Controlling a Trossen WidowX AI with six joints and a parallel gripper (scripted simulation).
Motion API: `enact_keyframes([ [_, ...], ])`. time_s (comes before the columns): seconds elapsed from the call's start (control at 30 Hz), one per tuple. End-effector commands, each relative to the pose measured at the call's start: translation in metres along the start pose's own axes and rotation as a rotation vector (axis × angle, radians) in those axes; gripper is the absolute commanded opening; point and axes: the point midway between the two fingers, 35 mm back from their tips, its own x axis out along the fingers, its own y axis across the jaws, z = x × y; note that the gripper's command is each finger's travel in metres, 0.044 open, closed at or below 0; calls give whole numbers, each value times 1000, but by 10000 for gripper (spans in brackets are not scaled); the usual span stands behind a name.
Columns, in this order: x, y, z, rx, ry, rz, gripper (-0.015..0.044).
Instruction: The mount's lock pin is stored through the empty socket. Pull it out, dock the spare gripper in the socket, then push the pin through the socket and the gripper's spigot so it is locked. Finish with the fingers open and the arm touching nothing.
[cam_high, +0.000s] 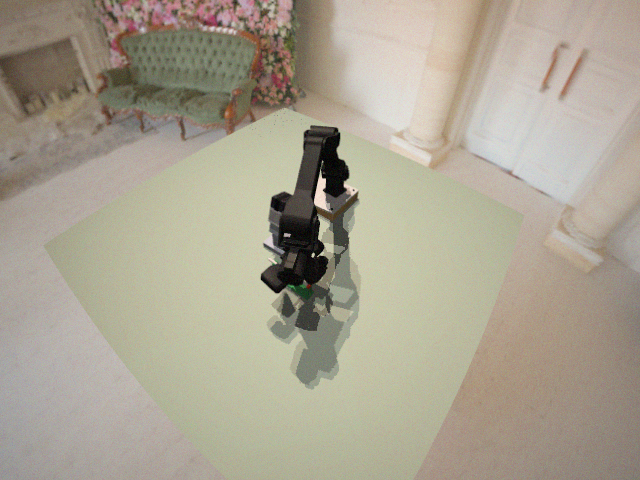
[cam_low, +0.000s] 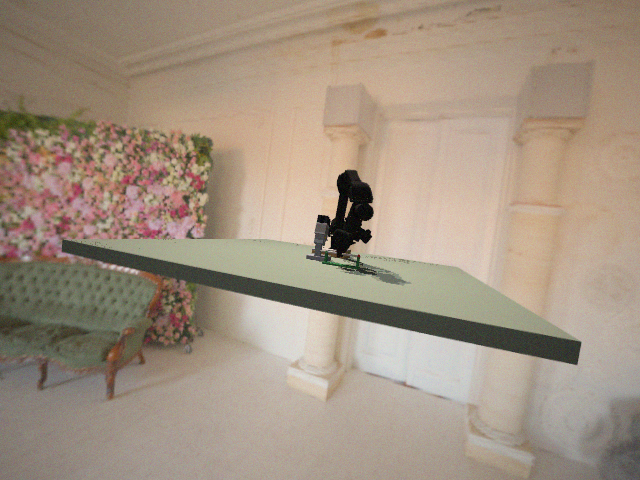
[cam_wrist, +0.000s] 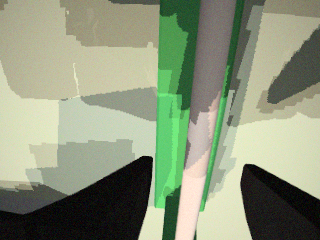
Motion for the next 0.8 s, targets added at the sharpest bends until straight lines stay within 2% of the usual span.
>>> enact_keyframes([
  [0.0,9,1,1,-4,8,4,180],
  [0.43,20,3,4,-5,8,4,180],
  [0.67,20,3,4,-5,8,4,0],
  [0.77,20,3,4,-5,8,4,0],
])
